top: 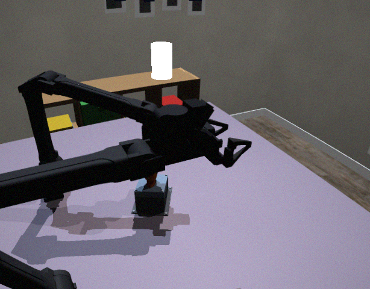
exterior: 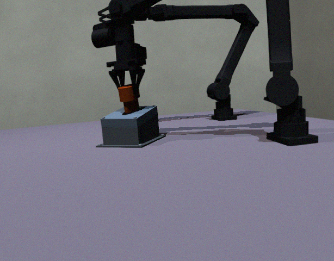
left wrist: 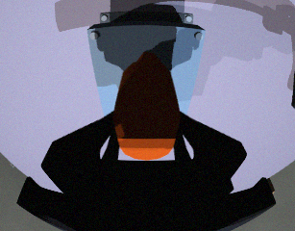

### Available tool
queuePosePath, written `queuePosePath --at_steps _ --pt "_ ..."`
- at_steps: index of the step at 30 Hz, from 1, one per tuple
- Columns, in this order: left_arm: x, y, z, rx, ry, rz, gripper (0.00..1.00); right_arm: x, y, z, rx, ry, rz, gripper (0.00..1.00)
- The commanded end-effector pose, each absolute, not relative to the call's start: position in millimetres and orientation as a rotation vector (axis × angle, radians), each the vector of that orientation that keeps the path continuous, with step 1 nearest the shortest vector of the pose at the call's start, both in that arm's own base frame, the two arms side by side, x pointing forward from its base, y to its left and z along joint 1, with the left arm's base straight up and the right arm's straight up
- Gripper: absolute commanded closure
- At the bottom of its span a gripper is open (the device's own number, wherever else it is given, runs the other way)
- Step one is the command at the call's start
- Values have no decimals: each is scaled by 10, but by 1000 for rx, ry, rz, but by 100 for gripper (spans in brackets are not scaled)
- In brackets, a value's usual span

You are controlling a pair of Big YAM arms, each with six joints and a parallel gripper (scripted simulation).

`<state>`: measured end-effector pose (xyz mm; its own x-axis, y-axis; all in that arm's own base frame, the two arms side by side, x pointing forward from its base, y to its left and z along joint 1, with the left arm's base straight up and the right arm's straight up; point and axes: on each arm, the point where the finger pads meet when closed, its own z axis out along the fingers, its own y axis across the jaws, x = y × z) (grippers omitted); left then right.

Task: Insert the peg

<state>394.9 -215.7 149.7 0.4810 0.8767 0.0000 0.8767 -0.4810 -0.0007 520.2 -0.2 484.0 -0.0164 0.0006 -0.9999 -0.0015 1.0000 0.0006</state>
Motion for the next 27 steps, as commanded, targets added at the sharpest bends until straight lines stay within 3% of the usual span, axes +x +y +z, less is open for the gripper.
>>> queuePosePath --at_steps 1,17,18,27 --pt "3974 -2172 1544 -2713 -1607 -10 100 5193 -5 4923 0 1571 0 0" --pt "3974 -2172 1544 -2713 -1607 -10 100 5193 -5 4923 0 1571 0 0" --pt "3974 -2172 1544 -2713 -1607 -10 54 5193 -5 4923 0 1571 0 0" --pt "3986 -2178 1557 -2716 -1609 -13 54 4496 995 4355 -177 1639 166 0"
